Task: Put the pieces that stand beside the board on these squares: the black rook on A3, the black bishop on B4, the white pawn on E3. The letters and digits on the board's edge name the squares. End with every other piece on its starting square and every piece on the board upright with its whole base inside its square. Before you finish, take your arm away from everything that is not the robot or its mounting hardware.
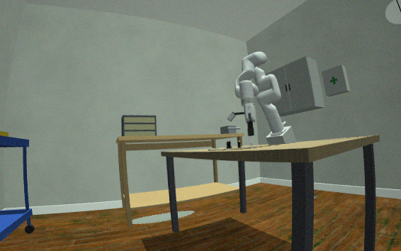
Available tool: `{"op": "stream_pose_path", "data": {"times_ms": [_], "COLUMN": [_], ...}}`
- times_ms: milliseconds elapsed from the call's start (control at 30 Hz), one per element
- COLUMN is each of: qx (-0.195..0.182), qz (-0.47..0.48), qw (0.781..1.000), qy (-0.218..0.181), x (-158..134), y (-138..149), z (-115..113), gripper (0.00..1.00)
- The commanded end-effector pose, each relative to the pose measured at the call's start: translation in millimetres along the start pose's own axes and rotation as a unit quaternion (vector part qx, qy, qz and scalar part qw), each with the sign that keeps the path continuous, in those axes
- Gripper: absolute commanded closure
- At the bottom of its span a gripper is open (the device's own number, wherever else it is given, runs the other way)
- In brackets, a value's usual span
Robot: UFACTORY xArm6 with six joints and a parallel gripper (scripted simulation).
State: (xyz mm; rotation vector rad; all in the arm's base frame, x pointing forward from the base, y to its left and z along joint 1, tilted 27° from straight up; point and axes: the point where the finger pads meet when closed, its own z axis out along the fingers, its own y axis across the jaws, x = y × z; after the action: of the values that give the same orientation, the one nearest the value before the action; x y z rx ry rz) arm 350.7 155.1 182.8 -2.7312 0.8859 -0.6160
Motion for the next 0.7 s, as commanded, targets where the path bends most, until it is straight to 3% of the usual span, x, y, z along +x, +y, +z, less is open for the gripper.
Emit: {"op": "stream_pose_path", "data": {"times_ms": [0,667], "qx": [0.001,0.001], "qz": [0.000,0.000], "qw": [1.000,1.000], "qy": [0.001,0.001], "x": [1.0,1.5], "y": [-1.3,-1.2], "z": [7.6,27.0], "gripper": [0.66,0.66]}}
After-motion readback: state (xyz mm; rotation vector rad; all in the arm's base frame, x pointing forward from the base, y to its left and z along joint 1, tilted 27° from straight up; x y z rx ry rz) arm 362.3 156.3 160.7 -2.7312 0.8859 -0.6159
